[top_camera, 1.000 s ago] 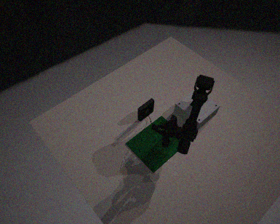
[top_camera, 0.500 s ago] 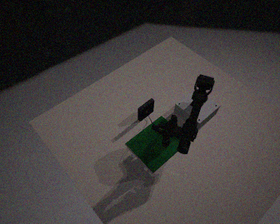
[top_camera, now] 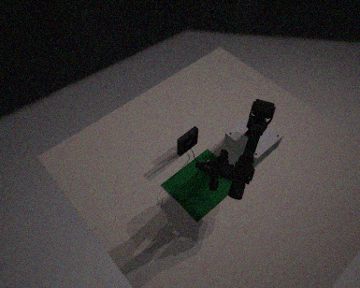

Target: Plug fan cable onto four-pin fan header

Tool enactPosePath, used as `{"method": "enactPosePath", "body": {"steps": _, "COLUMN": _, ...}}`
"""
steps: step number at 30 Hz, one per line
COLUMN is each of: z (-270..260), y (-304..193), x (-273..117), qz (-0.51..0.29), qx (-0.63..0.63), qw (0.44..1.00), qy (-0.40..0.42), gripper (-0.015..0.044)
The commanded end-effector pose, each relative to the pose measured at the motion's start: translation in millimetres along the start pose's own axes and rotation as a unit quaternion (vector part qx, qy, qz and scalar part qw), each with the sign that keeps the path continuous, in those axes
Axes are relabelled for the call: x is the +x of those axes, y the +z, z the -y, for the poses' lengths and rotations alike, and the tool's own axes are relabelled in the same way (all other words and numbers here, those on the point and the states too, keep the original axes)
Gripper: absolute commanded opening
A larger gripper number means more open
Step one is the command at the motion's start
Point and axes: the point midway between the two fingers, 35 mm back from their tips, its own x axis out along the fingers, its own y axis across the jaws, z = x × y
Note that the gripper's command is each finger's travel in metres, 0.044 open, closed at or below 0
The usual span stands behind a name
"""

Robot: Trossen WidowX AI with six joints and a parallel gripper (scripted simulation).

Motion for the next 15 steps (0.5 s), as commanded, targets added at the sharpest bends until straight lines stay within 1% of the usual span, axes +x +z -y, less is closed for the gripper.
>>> {"method": "enactPosePath", "body": {"steps": 1, "z": -1.3, "y": -4.3, "x": -0.2, "qz": -0.001, "qx": 0.001, "qw": 1.000, "qy": 0.000, "gripper": 0.0000}}
{"method": "enactPosePath", "body": {"steps": 15, "z": -2.2, "y": -15.0, "x": 0.3, "qz": -0.001, "qx": 0.001, "qw": 1.000, "qy": 0.000, "gripper": 0.0000}}
